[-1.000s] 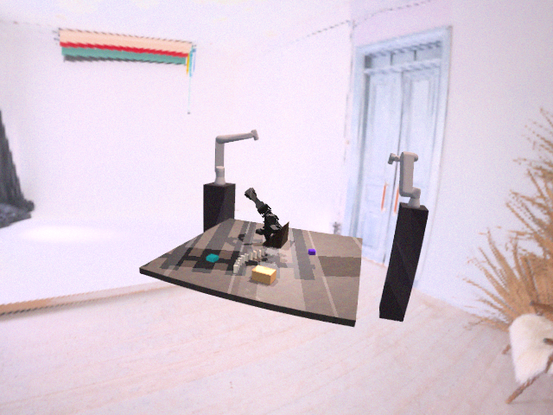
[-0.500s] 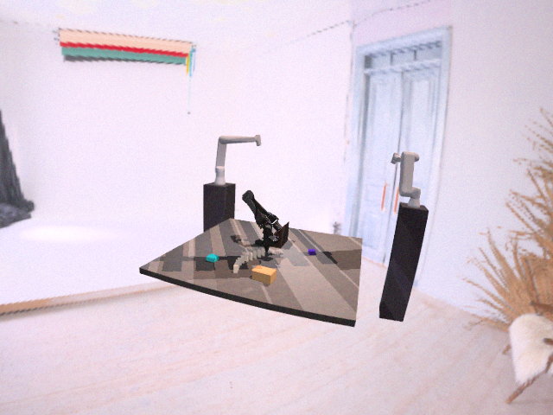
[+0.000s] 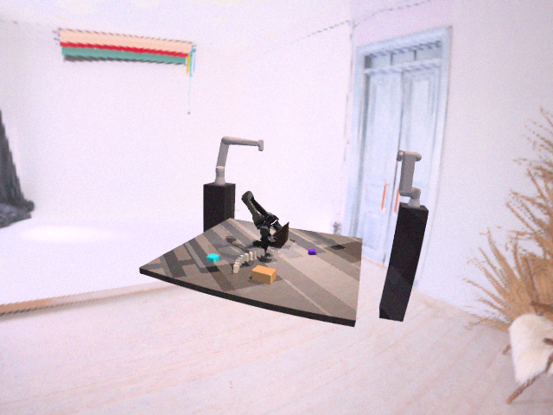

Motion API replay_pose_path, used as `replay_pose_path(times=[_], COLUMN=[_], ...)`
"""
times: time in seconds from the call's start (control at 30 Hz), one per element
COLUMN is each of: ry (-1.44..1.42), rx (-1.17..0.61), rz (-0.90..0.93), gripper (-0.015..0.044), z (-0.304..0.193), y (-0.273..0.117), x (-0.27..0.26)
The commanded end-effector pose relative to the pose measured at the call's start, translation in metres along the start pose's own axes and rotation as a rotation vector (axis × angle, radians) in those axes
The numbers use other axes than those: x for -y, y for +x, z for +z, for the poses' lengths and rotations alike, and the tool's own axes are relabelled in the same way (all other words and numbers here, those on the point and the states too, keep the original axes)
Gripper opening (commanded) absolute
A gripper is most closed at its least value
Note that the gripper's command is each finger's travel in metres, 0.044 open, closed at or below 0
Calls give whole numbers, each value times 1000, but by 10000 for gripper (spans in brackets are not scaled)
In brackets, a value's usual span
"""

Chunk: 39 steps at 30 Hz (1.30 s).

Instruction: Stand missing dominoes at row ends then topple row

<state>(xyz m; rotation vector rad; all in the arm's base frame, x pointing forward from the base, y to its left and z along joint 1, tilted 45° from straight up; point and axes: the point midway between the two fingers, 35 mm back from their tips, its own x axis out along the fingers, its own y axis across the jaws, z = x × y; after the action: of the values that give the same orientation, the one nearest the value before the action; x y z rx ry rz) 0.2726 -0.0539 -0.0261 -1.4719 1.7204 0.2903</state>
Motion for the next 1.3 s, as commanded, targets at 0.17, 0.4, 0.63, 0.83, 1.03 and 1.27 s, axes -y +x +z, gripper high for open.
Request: replay_pose_path(times=[0.17, 0.4, 0.63, 0.83, 1.03, 1.27], ry=[8, 4, -1, -1, -1, -1], rx=[4, 12, -1, -1, -1, -1], rz=[-1, -6, -3, -3, -3, -3], gripper=[0, 0, 0, 0, 0, 0], z=[1, 5, 0, 0, 0, 0], y=[-1, -45, -60, -60, -60, -60], x=[8, 27, 35, 35, 35, 35])
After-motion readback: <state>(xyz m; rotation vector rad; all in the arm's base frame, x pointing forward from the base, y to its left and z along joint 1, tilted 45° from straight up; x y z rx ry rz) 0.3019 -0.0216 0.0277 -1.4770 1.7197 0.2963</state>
